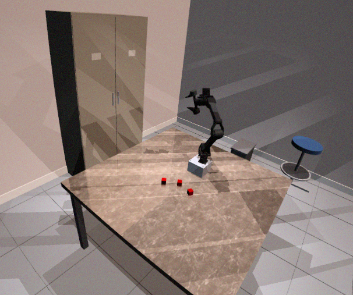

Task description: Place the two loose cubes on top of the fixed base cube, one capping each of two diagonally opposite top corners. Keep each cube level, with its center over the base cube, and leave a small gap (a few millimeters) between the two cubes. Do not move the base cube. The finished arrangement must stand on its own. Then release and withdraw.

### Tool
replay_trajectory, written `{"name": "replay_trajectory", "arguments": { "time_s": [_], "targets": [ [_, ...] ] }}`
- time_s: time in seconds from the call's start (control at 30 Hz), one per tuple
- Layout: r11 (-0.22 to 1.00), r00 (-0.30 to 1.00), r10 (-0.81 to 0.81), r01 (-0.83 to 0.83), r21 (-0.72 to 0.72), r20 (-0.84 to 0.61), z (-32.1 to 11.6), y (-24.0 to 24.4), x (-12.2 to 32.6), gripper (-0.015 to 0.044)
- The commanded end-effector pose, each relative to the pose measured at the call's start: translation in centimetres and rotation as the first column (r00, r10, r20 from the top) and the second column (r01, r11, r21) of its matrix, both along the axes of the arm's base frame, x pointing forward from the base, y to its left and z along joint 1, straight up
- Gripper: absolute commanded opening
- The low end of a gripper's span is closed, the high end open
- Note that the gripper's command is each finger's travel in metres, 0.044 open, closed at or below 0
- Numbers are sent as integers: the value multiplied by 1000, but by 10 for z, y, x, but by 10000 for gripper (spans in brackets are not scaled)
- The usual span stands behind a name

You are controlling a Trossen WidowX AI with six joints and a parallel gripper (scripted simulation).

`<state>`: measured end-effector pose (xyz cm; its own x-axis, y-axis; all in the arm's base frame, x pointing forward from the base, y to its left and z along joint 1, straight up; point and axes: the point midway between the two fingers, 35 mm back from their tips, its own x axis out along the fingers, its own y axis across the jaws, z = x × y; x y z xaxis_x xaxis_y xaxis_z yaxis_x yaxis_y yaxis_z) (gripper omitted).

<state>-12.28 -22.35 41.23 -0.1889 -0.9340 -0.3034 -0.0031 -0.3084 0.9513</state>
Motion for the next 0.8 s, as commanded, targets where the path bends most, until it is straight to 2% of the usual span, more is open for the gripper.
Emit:
{"name": "replay_trajectory", "arguments": {
  "time_s": [0.0, 0.13, 0.47, 0.77],
  "targets": [
    [1000, 1000, 4, -4, 3, 0, -1, -1, 0, 374],
    [996, 997, 76, -76, 55, 3, -14, -20, 8, 269],
    [928, 952, 305, -299, 223, 5, -60, -72, 48, 265],
    [793, 857, 515, -478, 378, 3, -105, -107, 105, 265]
  ]
}}
